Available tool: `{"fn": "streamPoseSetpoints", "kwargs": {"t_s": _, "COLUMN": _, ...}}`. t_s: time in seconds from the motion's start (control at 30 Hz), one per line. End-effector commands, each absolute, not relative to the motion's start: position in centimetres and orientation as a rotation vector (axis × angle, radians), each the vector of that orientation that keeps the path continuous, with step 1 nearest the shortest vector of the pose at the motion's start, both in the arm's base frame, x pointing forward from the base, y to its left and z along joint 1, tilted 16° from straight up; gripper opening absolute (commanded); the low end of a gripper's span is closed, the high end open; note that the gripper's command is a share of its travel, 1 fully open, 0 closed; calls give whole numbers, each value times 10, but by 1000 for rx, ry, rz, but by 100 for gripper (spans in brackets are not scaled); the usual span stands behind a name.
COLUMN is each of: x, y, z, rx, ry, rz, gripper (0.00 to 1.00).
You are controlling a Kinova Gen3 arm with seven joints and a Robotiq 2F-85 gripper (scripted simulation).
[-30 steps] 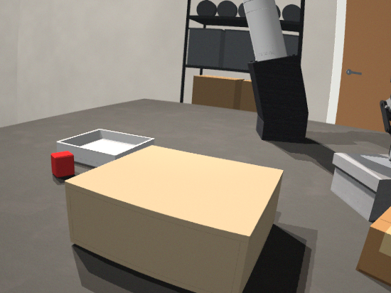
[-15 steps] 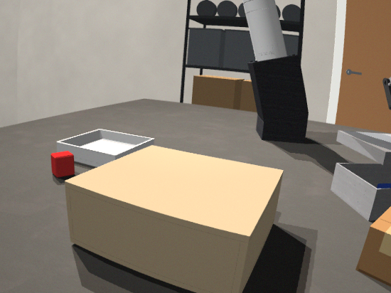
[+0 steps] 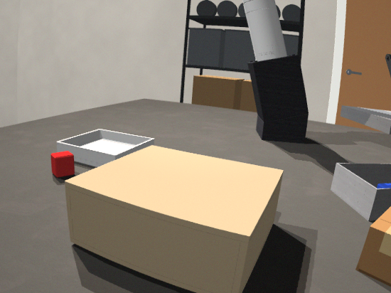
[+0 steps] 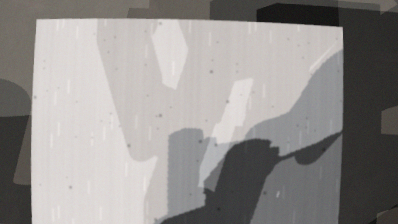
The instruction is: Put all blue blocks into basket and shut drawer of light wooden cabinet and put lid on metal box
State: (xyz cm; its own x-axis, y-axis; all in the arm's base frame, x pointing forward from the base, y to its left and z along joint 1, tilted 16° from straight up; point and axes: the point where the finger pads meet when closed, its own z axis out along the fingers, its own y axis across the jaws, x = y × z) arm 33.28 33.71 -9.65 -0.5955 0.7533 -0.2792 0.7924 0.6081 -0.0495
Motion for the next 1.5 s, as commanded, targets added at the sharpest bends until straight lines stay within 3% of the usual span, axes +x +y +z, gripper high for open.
{"fn": "streamPoseSetpoints", "kwargs": {"t_s": 0.0, "x": 332, "y": 339, "z": -90, "rx": 1273, "ry": 2605, "rz": -244, "gripper": 10}}
{"fn": "streamPoseSetpoints", "kwargs": {"t_s": 0.9, "x": 327, "y": 342, "z": -79, "rx": 1233, "ry": 2626, "rz": -252, "gripper": 10}}
{"fn": "streamPoseSetpoints", "kwargs": {"t_s": 1.47, "x": 276, "y": 328, "z": -86, "rx": 617, "ry": 2871, "rz": -344, "gripper": 10}}
